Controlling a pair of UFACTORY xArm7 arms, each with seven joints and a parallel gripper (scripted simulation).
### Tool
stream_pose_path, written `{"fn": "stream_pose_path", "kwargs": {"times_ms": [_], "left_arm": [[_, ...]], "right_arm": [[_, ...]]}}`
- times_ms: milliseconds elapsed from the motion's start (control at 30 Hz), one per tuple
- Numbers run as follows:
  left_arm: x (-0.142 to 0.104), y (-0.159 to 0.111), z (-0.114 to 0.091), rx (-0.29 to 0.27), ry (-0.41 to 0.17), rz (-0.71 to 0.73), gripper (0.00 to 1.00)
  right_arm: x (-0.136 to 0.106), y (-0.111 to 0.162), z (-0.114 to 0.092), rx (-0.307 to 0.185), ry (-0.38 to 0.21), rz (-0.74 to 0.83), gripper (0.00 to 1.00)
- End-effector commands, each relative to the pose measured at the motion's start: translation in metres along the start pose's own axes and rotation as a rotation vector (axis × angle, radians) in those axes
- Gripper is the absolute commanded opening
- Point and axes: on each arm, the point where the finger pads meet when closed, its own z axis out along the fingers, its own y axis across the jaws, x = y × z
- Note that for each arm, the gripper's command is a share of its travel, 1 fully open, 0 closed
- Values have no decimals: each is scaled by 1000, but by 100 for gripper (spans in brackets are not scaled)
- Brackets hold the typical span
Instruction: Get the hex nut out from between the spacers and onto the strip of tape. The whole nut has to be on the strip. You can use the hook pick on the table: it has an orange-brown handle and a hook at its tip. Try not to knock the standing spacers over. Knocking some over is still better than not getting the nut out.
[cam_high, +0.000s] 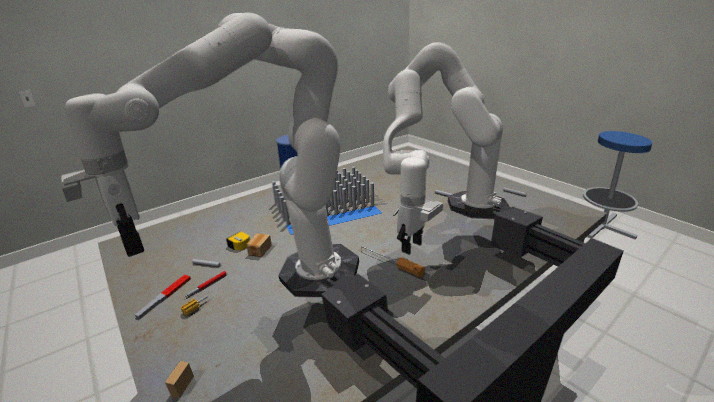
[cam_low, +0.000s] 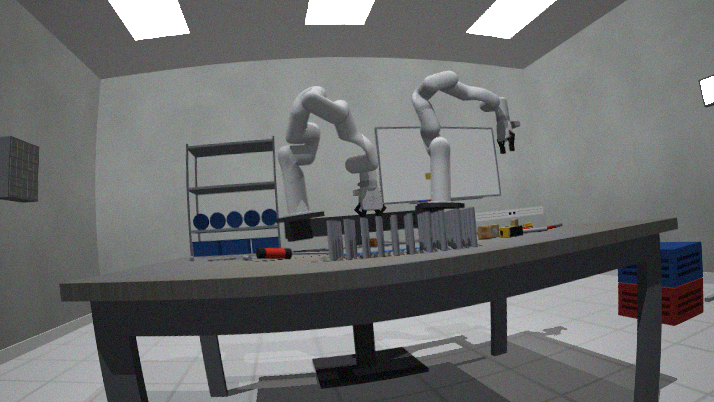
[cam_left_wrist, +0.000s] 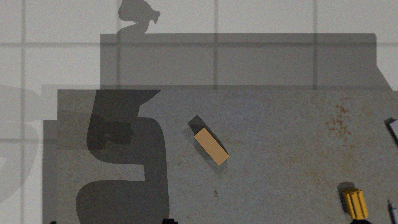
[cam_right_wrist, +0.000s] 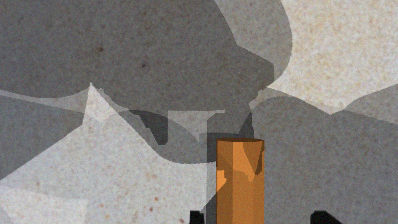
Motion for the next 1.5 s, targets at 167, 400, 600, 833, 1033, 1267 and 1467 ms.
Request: {"fn": "stream_pose_path", "kwargs": {"times_ms": [167, 400, 600, 833, 1033, 1267, 1467], "left_arm": [[1, 0, -2, 0, 5, 0, 100], [1, 0, -2, 0, 5, 0, 100], [1, 0, -2, 0, 5, 0, 100], [1, 0, -2, 0, 5, 0, 100], [1, 0, -2, 0, 5, 0, 100], [1, 0, -2, 0, 5, 0, 100], [1, 0, -2, 0, 5, 0, 100]], "right_arm": [[0, 4, 26, -9, -7, 2, 65], [0, 4, 26, -9, -7, 2, 65], [0, 4, 26, -9, -7, 2, 65], [0, 4, 26, -9, -7, 2, 65], [0, 4, 27, -9, -7, 2, 65], [0, 4, 32, -9, -7, 2, 65], [0, 4, 37, -9, -7, 2, 65]]}}
